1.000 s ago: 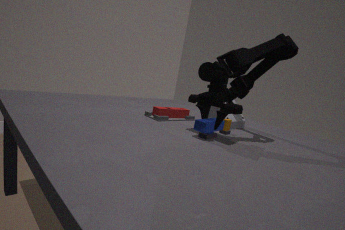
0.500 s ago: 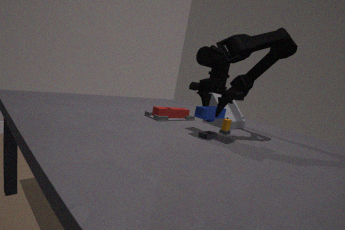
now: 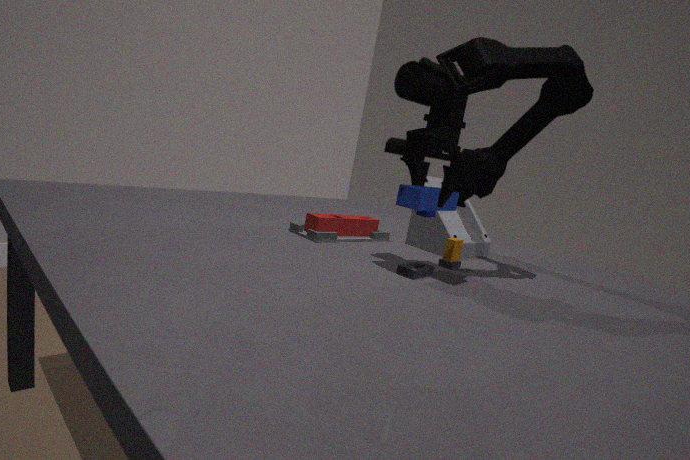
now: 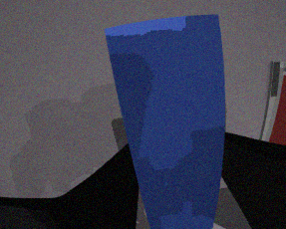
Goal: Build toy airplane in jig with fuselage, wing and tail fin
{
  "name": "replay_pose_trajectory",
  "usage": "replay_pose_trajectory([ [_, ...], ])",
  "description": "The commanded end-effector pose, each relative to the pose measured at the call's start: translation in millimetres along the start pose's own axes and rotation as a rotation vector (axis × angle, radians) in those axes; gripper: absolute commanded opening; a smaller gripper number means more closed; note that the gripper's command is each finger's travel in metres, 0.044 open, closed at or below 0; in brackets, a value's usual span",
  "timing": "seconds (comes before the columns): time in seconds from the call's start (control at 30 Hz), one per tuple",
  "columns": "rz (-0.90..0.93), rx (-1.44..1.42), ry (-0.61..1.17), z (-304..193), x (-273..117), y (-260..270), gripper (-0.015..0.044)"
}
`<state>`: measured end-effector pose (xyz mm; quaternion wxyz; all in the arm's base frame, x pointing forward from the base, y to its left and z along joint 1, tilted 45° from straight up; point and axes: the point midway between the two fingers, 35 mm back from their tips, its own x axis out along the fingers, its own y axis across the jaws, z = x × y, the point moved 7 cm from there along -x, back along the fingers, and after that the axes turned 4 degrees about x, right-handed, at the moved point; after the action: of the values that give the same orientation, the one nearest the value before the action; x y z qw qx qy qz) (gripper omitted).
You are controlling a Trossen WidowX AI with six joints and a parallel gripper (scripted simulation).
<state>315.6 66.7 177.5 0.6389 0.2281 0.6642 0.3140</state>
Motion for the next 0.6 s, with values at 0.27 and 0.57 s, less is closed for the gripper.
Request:
replay_pose_trajectory([
  [0.27, 0.001, -0.033, -0.012, -2, -22, -2, 0.0],
  [0.57, -0.01, -0.179, -0.014, 3, -19, -30, 0.0],
])
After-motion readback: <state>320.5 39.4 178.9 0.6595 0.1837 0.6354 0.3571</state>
